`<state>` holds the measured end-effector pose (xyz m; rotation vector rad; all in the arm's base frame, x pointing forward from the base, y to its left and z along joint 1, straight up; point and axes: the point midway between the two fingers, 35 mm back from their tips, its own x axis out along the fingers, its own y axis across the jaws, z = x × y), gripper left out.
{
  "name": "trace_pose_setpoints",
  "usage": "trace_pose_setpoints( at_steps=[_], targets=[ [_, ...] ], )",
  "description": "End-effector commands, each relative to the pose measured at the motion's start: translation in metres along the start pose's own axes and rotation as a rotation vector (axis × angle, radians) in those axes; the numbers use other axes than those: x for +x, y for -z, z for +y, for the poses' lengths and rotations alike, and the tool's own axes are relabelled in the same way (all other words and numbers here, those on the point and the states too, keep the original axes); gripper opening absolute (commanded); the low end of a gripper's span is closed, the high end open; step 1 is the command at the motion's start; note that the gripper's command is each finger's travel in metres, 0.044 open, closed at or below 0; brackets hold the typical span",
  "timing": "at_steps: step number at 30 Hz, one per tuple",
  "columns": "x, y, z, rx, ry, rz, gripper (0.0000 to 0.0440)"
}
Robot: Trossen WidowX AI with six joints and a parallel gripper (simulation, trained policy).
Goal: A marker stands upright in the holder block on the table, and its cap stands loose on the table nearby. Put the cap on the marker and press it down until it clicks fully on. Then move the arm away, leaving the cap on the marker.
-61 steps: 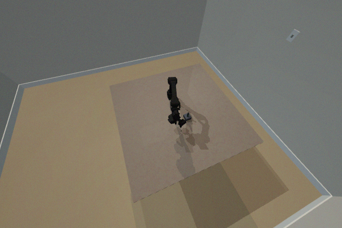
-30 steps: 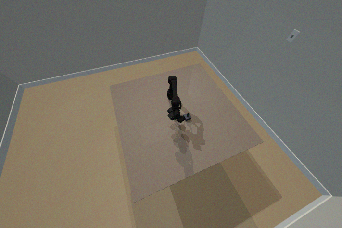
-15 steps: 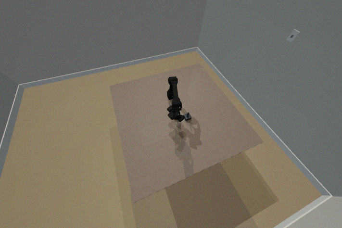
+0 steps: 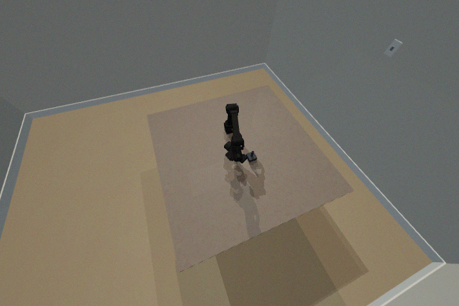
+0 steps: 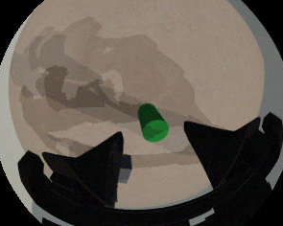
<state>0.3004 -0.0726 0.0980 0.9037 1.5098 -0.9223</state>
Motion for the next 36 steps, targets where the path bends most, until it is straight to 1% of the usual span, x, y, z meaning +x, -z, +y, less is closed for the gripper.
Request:
trace_pose_setpoints(
  at_steps=[1,12,17,19,20,25,36],
  targets=[
    [0.006,0.001,-0.002,-0.016,0.016,0.007,0.0318],
    [0.03,0.004,-0.005,-0.073,0.047,0.031,0.0294],
    [0.036,0.004,-0.006,-0.097,0.053,0.025,0.0268],
    [0.037,0.004,-0.006,-0.105,0.054,0.021,0.0248],
    [0.037,0.004,-0.006,-0.109,0.054,0.018,0.023],
    [0.031,0.005,-0.006,-0.127,0.049,0.0,0.0099],
    [-0.003,0.006,0.005,-0.172,-0.007,-0.073,0.0056]
  ],
)
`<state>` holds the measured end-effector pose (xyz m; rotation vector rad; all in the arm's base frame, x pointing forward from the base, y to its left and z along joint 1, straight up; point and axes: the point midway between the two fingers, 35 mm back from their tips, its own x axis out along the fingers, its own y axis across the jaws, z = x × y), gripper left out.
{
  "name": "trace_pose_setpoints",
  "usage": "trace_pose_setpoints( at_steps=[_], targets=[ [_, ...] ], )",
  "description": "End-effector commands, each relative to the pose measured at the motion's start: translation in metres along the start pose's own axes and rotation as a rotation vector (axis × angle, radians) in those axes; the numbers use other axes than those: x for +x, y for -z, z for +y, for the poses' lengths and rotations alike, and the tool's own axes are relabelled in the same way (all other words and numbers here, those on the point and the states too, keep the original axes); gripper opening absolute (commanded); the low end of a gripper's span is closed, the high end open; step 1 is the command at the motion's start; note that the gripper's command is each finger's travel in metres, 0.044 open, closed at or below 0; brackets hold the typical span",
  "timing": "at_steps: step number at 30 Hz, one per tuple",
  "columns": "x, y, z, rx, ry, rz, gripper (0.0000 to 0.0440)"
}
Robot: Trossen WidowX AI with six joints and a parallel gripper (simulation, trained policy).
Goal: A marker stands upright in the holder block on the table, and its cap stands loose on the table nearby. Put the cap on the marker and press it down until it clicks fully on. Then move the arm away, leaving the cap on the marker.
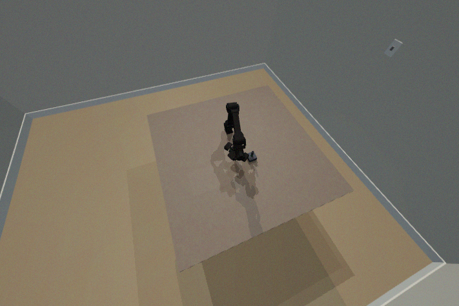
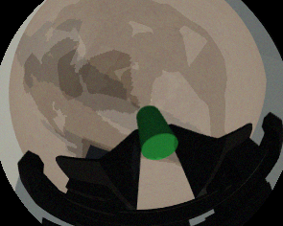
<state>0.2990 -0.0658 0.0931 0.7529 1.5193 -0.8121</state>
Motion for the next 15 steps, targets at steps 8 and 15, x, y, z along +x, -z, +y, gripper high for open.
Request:
trace_pose_setpoints(
  at_steps=[8,15],
  targets=[
    [-0.032,0.008,0.017,-0.04,-0.046,-0.049,0.0059],
    [-0.052,0.026,0.035,-0.061,-0.072,-0.062,0.0054]
  ],
)
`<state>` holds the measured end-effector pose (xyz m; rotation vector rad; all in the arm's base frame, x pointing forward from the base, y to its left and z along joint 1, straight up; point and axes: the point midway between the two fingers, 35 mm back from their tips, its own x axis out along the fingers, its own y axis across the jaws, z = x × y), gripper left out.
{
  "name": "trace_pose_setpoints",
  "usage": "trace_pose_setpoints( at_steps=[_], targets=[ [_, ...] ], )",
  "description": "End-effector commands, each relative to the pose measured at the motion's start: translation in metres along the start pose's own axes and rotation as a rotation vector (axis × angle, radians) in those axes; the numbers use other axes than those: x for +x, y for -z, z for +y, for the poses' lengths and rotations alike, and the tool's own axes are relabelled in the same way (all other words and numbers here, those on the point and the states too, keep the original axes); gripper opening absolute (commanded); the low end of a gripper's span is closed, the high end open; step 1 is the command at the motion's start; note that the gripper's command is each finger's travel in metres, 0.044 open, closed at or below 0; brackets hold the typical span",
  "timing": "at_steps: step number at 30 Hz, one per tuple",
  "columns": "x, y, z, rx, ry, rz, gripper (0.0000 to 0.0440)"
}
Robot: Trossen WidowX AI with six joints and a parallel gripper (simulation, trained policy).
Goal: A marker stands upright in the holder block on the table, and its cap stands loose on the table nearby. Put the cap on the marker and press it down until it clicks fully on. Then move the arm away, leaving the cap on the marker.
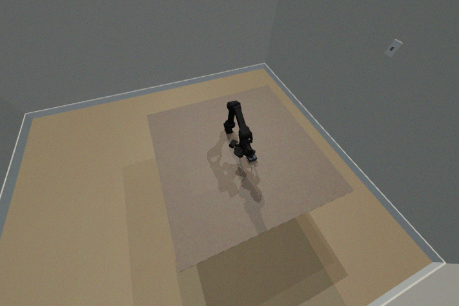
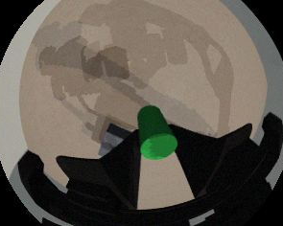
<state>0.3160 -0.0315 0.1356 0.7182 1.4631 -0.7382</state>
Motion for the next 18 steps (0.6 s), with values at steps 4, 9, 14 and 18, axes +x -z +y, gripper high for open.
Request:
trace_pose_setpoints(
  at_steps=[4,9,14,18],
  targets=[
    [-0.018,0.013,0.017,-0.009,-0.03,-0.013,0.0049],
    [-0.028,0.026,0.03,-0.019,-0.04,-0.013,0.0042],
    [-0.037,0.039,0.042,-0.031,-0.046,-0.011,0.0035],
    [-0.042,0.051,0.051,-0.041,-0.048,-0.008,0.0028]
  ],
)
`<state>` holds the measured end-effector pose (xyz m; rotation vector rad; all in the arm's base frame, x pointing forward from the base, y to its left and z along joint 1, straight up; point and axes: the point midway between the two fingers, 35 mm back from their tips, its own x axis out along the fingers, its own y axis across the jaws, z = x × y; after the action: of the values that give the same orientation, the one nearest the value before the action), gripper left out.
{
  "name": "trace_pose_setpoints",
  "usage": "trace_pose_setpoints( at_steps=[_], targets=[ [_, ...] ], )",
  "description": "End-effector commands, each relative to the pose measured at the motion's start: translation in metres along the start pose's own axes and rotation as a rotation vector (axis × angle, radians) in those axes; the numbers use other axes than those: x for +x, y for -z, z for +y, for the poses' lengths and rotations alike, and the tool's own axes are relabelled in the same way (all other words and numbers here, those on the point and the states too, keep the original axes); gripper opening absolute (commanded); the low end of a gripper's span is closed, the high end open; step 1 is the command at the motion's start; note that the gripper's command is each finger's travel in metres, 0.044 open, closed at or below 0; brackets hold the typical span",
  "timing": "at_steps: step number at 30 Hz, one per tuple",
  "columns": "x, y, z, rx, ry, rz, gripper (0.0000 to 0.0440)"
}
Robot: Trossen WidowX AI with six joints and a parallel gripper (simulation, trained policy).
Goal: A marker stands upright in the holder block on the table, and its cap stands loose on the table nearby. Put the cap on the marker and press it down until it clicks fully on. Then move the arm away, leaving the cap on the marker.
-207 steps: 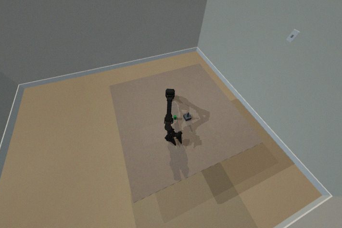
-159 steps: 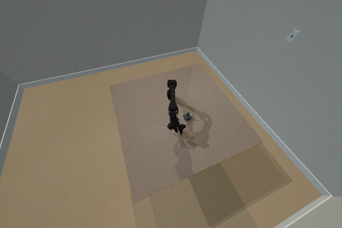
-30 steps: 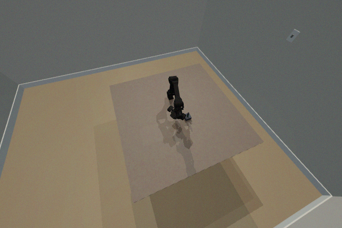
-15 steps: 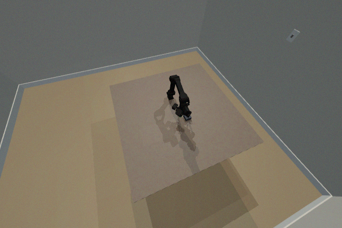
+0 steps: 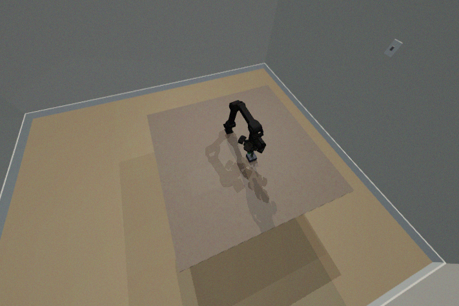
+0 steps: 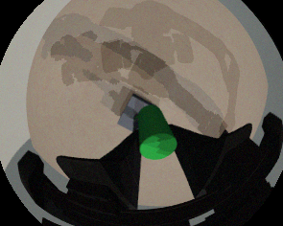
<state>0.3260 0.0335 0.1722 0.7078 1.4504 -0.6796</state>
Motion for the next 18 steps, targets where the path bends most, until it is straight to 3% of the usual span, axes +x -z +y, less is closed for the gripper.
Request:
trace_pose_setpoints(
  at_steps=[1,18],
  targets=[
    [-0.006,0.006,0.007,-0.001,-0.01,0.001,0.0027],
    [-0.001,0.027,0.021,-0.013,0.031,0.03,0.0003]
  ],
)
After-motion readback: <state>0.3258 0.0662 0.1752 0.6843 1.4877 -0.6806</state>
